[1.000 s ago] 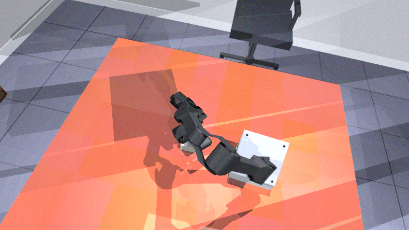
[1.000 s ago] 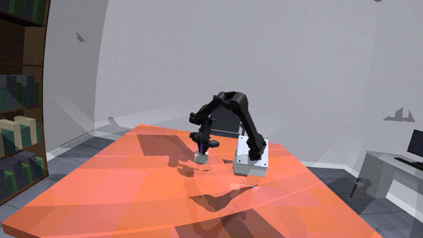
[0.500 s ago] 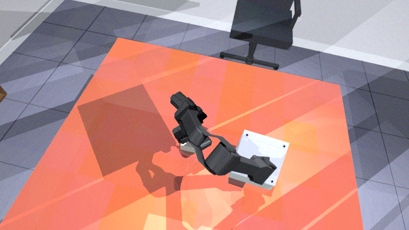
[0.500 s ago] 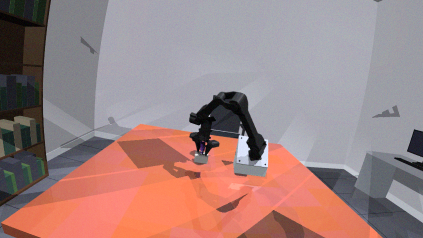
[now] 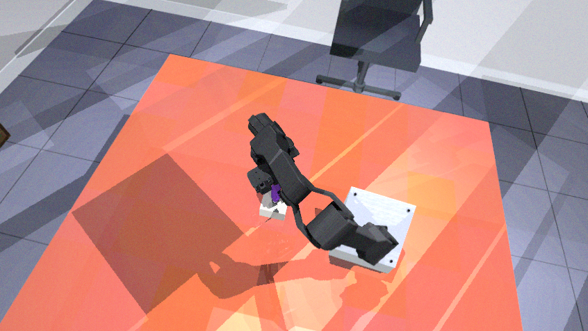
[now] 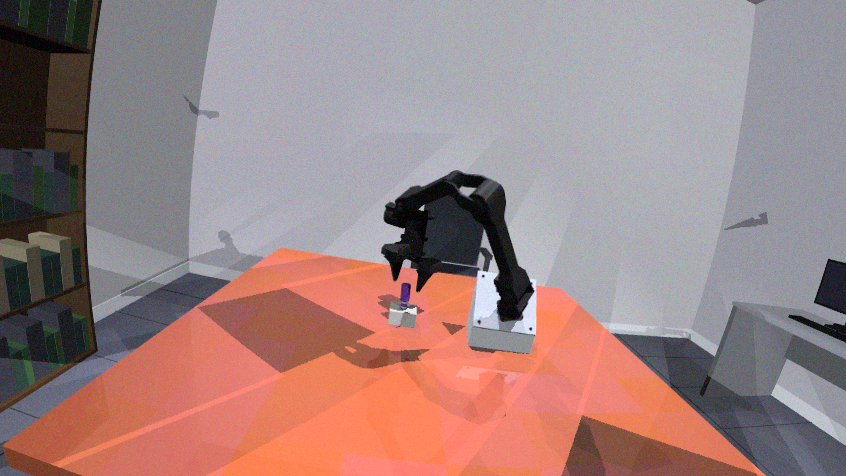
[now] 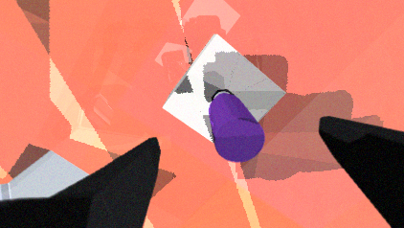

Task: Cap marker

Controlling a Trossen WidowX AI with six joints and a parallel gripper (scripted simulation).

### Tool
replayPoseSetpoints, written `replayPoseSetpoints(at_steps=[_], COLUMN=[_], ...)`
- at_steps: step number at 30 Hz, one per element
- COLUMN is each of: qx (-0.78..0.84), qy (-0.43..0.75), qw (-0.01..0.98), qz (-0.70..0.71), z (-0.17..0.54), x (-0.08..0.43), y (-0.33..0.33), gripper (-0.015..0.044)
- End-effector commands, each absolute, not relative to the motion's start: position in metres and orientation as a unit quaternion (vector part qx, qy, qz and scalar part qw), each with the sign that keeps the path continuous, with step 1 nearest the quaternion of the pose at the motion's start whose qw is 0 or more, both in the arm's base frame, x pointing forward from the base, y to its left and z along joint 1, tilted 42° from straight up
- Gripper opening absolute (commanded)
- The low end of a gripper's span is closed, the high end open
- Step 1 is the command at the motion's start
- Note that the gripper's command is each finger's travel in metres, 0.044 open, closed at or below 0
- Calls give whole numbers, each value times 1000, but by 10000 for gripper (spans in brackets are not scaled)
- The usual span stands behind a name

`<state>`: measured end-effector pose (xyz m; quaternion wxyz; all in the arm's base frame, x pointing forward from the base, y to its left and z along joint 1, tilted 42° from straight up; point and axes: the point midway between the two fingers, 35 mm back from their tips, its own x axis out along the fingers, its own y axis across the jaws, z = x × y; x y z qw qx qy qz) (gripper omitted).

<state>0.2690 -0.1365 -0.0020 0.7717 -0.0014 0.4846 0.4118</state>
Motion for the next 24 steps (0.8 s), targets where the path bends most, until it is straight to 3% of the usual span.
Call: replayPoseSetpoints(at_steps=[1,10,18,24], qx=[-5,274,298,298], qy=[485,602,609,609], qw=[770,719,710,710], qz=[415,212,193,193], z=[8,25,26,26], x=[266,263,263,263], y=[-144,-160,-161,-161], gripper=[440,204,0,0])
